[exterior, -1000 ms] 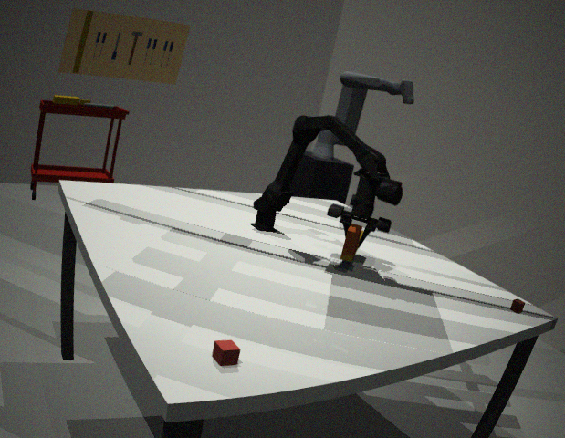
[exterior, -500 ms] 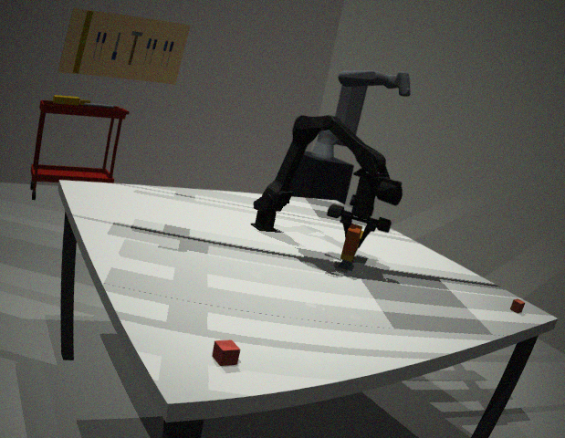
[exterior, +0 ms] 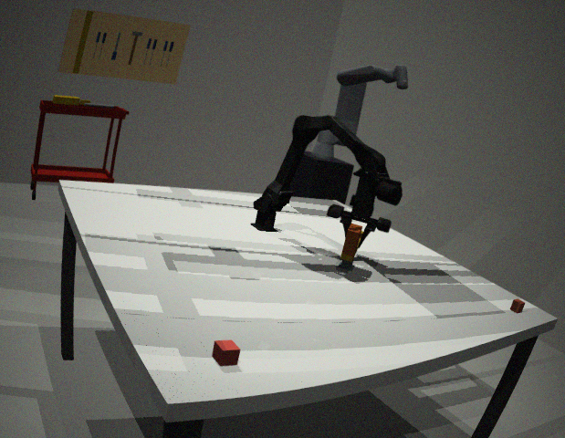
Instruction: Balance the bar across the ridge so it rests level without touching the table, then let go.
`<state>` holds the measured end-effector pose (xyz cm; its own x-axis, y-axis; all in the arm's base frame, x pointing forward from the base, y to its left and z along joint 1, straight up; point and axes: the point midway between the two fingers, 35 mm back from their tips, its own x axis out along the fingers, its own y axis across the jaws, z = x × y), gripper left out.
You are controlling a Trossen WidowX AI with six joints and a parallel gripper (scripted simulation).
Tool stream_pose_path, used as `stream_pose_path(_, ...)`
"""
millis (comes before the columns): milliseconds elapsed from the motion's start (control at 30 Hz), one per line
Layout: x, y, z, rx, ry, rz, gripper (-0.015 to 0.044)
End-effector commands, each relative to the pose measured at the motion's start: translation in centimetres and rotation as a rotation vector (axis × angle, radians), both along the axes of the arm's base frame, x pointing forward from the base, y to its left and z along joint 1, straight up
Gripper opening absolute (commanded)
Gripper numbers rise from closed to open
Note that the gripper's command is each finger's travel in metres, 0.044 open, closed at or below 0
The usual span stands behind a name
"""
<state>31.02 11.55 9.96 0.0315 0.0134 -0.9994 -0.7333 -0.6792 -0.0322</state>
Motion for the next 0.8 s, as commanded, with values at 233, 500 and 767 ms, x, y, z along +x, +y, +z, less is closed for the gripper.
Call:
stream_pose_path(233, 0.01, -0.02, -0.18, -0.001, -0.002, 0.003, 0.0000)
stream_pose_path(500, -0.01, -0.02, -0.25, -0.001, -0.002, 0.003, 0.0000)
stream_pose_path(767, -0.02, -0.01, -0.32, -0.001, -0.002, 0.003, 0.0000)
